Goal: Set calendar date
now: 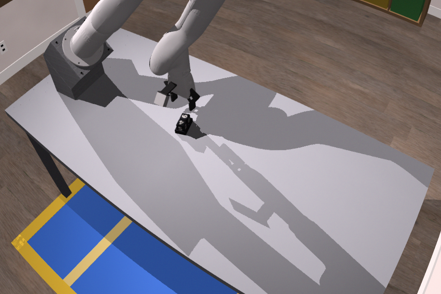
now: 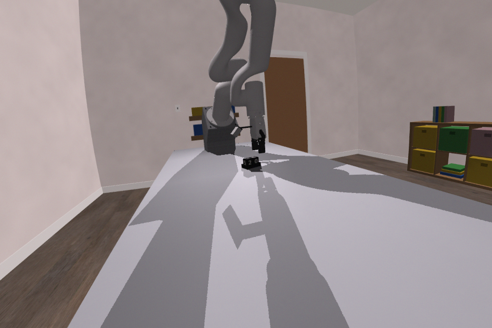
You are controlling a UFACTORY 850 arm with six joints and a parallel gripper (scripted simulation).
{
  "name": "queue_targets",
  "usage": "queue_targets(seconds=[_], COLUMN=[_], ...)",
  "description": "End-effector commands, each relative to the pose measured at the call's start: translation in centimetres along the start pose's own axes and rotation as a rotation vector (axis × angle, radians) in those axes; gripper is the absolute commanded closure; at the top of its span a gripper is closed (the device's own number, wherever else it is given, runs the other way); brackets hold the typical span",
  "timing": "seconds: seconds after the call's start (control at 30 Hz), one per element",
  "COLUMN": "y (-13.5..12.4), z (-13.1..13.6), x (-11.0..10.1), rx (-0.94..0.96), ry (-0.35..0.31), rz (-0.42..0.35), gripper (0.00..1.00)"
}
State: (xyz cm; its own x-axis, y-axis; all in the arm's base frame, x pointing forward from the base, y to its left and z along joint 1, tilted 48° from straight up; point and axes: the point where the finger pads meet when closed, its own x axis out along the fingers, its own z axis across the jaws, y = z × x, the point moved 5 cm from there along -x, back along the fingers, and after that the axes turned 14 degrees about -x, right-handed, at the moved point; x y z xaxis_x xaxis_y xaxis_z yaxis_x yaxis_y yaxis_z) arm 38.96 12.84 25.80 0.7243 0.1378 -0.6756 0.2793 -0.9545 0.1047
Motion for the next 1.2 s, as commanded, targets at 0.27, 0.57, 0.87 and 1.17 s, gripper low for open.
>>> queue_targets(seconds=[0.27, 0.57, 0.87, 1.17], y=[0.1, 0.2, 0.2, 0.3], z=[-3.7, -4.8, -7.2, -9.7], x=[0.0, 0.0, 0.0, 0.0], rx=[0.000, 0.000, 0.000, 0.000], ry=[0.000, 0.000, 0.000, 0.000], rz=[0.001, 0.001, 0.001, 0.001], gripper=[0.00, 0.00, 0.00, 0.00])
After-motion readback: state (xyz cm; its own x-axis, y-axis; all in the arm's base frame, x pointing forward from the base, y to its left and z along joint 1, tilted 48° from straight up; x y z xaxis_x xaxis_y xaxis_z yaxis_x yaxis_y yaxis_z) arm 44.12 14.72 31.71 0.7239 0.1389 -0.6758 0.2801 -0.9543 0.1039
